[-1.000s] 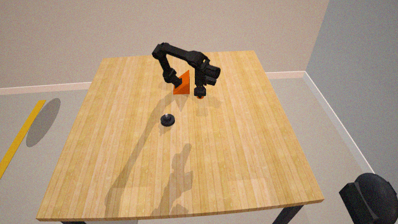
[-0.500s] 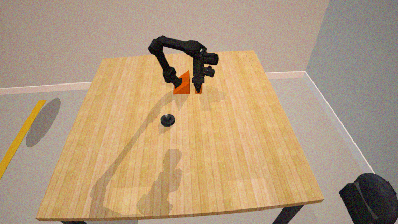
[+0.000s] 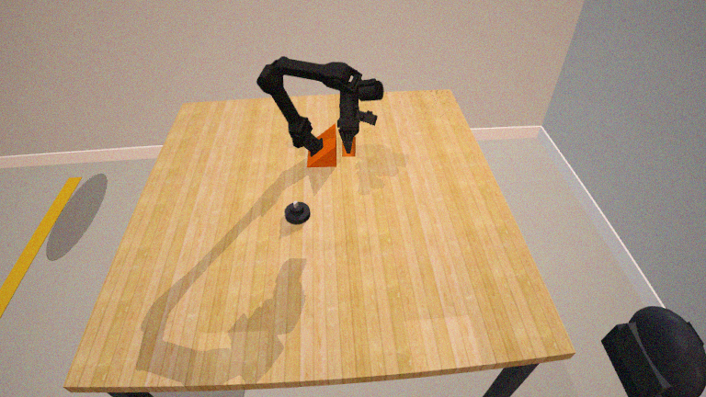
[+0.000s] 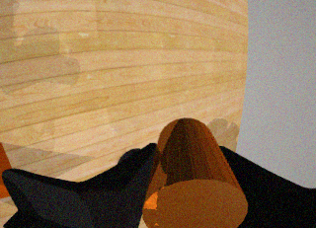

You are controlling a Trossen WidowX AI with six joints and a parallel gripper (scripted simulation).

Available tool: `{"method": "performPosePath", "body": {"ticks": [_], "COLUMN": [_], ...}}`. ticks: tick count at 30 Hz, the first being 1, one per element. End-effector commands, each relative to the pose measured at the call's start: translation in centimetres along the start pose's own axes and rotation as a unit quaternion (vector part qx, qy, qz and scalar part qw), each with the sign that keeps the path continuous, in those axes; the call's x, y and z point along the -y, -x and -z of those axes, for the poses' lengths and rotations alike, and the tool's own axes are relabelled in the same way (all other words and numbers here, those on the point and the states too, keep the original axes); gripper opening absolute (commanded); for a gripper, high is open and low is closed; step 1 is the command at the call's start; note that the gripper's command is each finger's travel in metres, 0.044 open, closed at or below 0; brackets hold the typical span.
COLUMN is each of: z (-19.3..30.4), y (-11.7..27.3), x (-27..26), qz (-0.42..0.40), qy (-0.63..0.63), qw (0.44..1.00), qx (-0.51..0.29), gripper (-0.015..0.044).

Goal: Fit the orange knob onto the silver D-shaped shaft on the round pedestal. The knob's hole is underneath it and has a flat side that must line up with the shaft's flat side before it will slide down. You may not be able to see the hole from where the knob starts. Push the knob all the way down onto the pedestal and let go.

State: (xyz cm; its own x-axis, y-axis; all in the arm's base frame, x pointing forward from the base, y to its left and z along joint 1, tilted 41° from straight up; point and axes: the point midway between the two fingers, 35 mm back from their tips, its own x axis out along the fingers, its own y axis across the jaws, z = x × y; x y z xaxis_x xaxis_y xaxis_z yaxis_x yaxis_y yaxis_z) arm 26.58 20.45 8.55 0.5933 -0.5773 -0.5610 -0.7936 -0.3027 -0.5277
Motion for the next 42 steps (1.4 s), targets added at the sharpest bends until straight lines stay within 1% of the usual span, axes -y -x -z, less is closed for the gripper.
{"method": "performPosePath", "body": {"ticks": [1, 8, 9, 42], "z": [0.3, 0.7, 0.5, 0.7], "y": [0.9, 2.1, 1.4, 1.6], "x": [0.5, 1.2, 0.8, 1.0], "qz": [0.046, 0.121, 0.087, 0.094], "qy": [0.0, 0.0, 0.001, 0.0], "qw": [0.999, 0.993, 0.996, 0.996], "qx": [0.002, 0.002, 0.001, 0.002], "gripper": [0.0, 0.0, 0.0, 0.0]}}
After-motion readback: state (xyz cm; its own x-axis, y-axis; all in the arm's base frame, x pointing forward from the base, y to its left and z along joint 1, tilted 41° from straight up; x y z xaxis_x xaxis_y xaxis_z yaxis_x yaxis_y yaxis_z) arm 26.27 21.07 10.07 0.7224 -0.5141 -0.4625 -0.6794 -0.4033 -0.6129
